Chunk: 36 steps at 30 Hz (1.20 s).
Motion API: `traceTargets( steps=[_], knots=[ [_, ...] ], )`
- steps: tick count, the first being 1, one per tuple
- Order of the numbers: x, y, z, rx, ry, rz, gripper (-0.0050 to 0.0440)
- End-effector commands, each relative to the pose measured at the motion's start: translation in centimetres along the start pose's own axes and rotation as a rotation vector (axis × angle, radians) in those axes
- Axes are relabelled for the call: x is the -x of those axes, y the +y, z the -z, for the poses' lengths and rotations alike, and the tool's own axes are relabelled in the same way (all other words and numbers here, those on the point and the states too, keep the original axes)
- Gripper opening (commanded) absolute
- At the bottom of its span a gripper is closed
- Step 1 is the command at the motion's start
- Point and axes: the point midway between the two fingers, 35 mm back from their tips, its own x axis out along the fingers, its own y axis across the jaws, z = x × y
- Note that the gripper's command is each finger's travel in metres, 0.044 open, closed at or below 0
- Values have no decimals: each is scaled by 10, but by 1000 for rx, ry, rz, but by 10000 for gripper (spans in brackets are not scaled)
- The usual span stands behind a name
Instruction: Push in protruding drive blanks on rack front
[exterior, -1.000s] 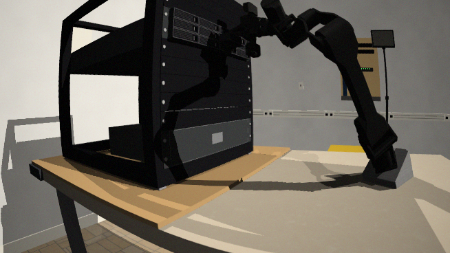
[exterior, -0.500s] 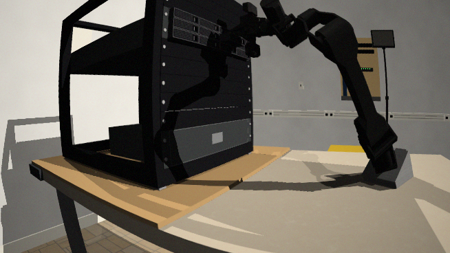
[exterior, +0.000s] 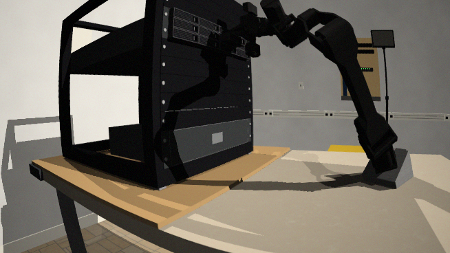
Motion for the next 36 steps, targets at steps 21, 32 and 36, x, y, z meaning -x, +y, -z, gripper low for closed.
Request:
traceTargets(
  steps=[21,32,36],
  knots=[
    [60,10,-4,10,-8,7,-50],
    [59,29,-3,10,-8,7,-50],
    [50,29,-3,10,-8,7,-50]
  ],
)
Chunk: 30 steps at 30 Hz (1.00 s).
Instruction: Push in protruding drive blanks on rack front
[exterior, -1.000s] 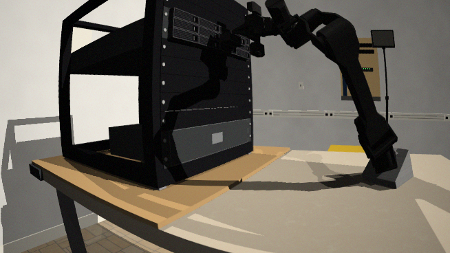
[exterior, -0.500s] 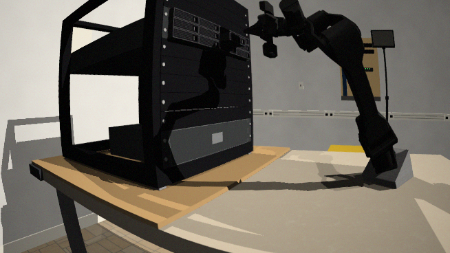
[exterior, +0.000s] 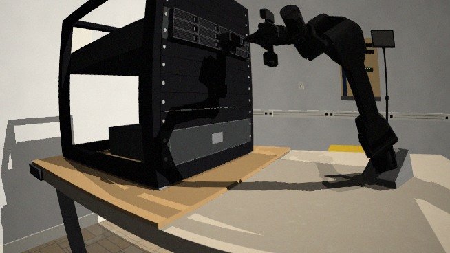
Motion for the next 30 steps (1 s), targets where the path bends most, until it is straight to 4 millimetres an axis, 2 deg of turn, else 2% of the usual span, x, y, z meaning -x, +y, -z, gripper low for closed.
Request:
traceTargets(
  steps=[1,18,30],
  knots=[
    [-6,-6,-4,20,-8,10,-50],
    [-8,-6,-4,20,-8,10,-50],
    [-16,-11,-5,20,-8,10,-50]
  ],
)
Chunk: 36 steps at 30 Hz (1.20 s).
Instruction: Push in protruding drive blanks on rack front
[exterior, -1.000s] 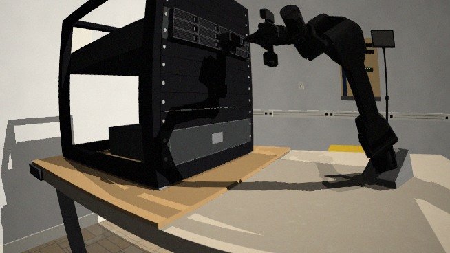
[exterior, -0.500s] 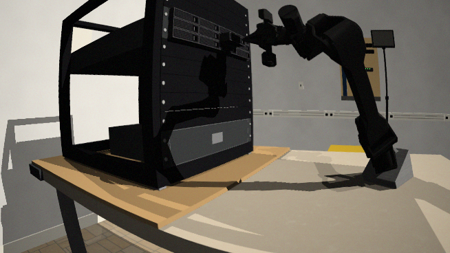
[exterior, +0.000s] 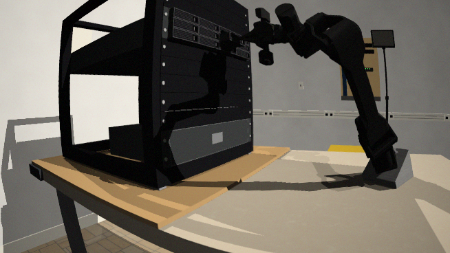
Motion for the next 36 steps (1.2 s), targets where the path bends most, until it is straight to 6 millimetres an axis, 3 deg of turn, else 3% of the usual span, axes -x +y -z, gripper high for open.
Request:
traceTargets(
  steps=[1,36],
  knots=[
    [-3,-6,-4,17,-7,9,-50],
    [-23,-6,-4,17,-7,9,-50]
  ],
)
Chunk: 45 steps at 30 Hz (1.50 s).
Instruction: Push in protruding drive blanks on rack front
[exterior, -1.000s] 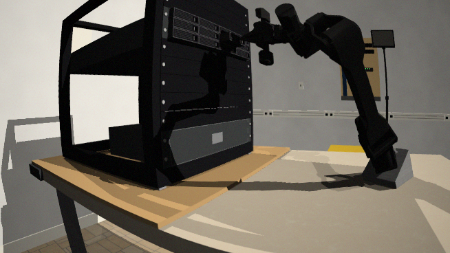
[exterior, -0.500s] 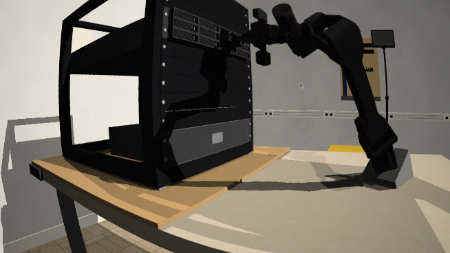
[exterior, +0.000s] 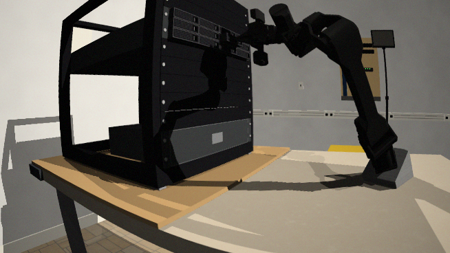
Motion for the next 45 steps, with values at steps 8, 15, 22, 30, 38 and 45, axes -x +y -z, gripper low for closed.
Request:
traceTargets(
  steps=[8,15,22,30,38,45],
  knots=[
    [-4,-6,-5,20,-9,10,-50],
    [-14,-6,-5,20,-9,10,-50],
    [-14,-6,-5,20,-9,10,-50],
    [-16,-6,-5,20,-9,10,-50],
    [-17,-6,-6,20,-9,10,-50],
    [-18,-6,-6,20,-9,10,-50]
  ],
)
